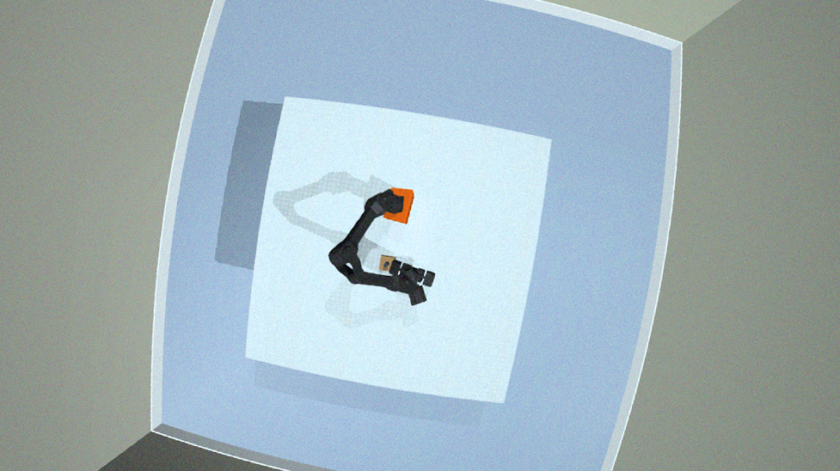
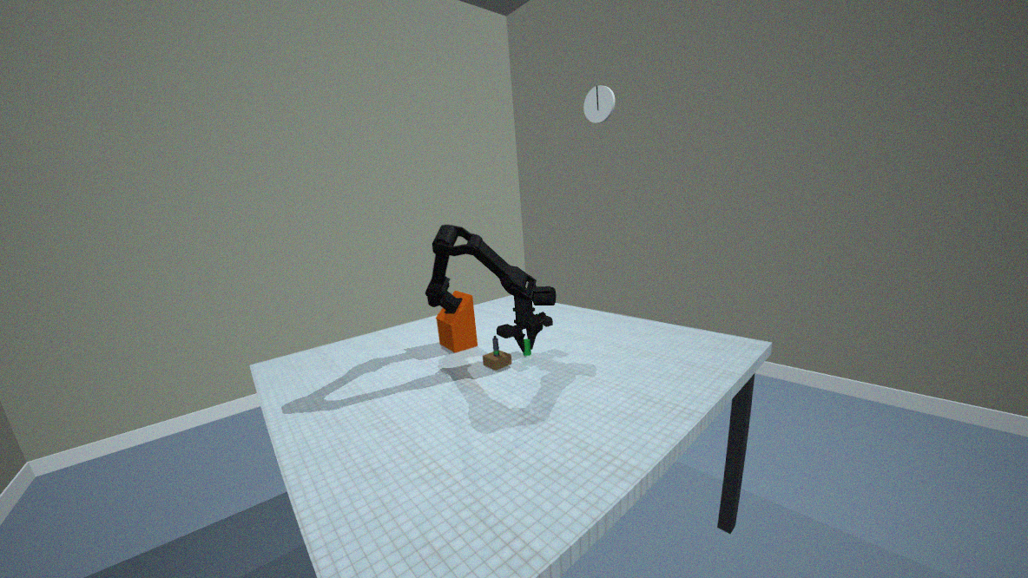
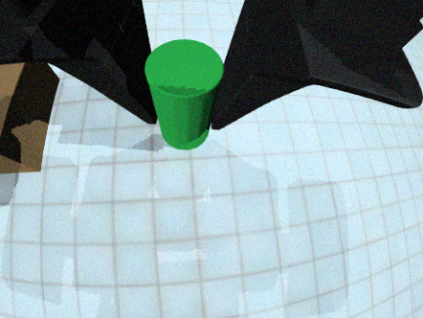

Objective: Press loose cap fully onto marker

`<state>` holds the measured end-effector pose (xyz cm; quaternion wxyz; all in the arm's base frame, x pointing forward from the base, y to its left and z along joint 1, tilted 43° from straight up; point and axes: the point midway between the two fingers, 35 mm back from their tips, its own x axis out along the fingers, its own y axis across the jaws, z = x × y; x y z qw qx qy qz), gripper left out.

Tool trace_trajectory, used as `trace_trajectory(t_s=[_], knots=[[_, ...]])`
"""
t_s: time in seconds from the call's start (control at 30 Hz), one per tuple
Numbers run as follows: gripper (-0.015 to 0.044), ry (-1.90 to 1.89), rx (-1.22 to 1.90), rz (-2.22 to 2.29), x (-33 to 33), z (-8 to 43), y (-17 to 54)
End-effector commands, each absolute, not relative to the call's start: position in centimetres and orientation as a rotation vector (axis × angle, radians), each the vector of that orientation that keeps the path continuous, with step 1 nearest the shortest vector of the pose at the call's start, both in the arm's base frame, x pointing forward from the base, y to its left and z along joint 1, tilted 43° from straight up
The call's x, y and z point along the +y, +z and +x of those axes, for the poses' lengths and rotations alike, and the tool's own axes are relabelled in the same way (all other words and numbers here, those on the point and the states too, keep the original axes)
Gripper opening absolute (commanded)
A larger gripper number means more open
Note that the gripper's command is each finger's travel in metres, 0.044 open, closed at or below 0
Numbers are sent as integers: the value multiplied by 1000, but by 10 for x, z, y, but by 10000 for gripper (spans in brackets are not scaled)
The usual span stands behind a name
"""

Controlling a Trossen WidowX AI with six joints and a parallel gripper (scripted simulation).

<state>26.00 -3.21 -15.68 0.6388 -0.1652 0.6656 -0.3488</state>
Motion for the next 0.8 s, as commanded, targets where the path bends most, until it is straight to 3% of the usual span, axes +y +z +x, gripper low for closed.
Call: trace_trajectory(t_s=[0.0,0.77], knots=[[0,-797,1523,-384,-30,260,-155],[0,-794,1524,-384,8,269,-111]])
